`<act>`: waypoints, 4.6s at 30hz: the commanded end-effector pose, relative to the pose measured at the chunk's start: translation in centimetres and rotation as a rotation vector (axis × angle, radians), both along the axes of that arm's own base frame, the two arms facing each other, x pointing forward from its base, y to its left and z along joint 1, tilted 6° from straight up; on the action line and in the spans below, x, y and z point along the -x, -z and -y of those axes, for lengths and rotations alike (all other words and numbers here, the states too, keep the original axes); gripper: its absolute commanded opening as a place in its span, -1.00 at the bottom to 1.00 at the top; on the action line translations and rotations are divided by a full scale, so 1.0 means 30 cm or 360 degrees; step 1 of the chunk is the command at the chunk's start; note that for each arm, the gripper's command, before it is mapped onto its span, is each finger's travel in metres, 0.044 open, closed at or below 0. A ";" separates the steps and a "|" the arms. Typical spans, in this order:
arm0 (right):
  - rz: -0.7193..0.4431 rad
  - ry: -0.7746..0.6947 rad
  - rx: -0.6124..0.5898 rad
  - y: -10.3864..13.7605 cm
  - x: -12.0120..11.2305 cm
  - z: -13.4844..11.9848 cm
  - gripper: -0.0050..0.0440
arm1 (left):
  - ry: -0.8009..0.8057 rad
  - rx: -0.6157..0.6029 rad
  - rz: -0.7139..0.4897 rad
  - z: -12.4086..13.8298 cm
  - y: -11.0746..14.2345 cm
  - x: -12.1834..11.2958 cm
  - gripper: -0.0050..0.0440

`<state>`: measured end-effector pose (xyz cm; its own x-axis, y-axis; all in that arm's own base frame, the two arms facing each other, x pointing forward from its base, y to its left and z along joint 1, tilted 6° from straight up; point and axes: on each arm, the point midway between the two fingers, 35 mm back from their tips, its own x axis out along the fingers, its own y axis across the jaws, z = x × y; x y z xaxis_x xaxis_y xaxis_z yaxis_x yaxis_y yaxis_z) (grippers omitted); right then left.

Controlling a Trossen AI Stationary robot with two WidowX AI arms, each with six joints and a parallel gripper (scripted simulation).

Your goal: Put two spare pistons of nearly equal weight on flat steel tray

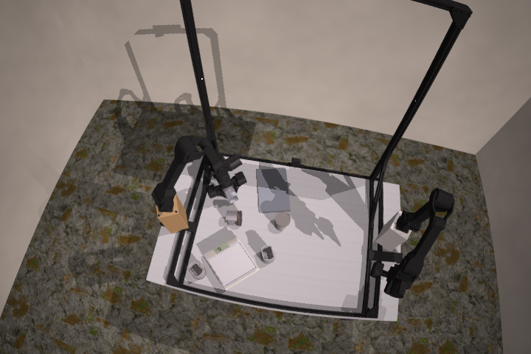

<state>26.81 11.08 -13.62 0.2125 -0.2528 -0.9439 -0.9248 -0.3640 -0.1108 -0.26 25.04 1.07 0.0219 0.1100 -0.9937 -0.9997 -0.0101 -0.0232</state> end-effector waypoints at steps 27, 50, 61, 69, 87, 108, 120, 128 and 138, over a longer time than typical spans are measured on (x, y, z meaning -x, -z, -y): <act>0.0006 -0.0005 0.0002 0.072 -0.013 0.012 0.75 | 0.0003 0.0000 0.0003 0.000 0.000 -0.001 1.00; 0.0006 -0.0005 0.0002 0.004 0.002 -0.006 0.75 | 0.0003 0.0000 0.0003 0.000 0.000 -0.001 1.00; 0.0006 -0.0005 0.0002 -0.043 0.013 -0.018 0.75 | 0.0003 0.0000 0.0003 0.000 0.000 -0.001 1.00; 0.0006 -0.0005 0.0002 -0.085 0.022 -0.030 0.75 | 0.0003 0.0000 0.0003 0.000 0.000 -0.001 1.00; 0.0006 -0.0004 0.0002 -0.233 0.036 -0.054 0.75 | 0.0003 0.0000 0.0003 0.000 0.000 -0.001 1.00; 0.0018 0.0162 -0.0034 -0.381 0.040 -0.071 0.75 | 0.0003 0.0000 0.0003 0.000 0.000 -0.001 1.00; 0.0055 0.0660 -0.0137 -0.381 0.040 -0.071 0.75 | 0.0003 0.0000 0.0003 0.000 0.000 -0.001 1.00; 0.0074 0.0908 -0.0189 -0.381 0.040 -0.071 0.75 | 0.0003 0.0000 0.0003 0.000 0.000 -0.001 1.00; 0.0105 0.1323 -0.0275 -0.381 0.040 -0.071 0.75 | 0.0003 0.0000 0.0003 0.000 0.000 -0.001 1.00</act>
